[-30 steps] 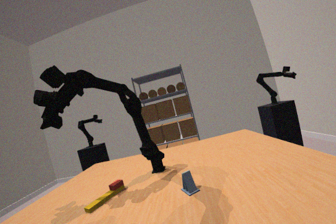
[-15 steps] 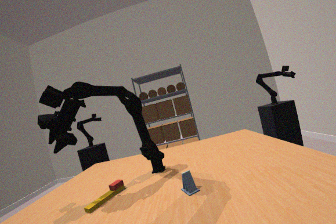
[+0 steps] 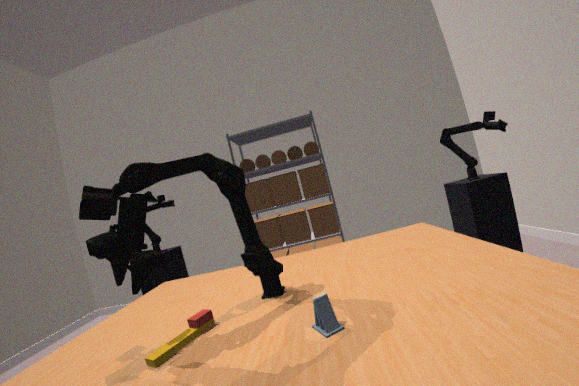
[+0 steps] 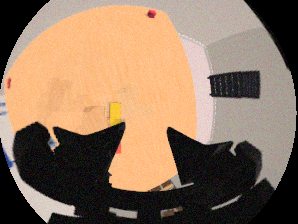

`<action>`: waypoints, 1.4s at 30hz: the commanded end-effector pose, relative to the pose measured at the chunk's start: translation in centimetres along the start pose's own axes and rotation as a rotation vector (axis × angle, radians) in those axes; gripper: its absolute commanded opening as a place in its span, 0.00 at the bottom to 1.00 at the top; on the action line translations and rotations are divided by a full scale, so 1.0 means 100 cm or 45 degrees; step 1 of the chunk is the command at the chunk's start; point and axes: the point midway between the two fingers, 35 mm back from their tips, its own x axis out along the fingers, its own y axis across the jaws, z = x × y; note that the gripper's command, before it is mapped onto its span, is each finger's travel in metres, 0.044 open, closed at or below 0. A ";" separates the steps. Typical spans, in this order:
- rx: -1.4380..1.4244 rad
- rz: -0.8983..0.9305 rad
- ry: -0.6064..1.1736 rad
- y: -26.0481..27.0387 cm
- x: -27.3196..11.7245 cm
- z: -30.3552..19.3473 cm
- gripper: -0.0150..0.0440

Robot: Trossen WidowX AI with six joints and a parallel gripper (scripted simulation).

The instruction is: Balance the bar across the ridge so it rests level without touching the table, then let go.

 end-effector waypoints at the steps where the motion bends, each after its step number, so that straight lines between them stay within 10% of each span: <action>1: -0.003 0.122 0.064 0.020 0.012 -0.016 0.79; 42: 0.005 0.394 0.224 0.088 0.106 -0.068 0.79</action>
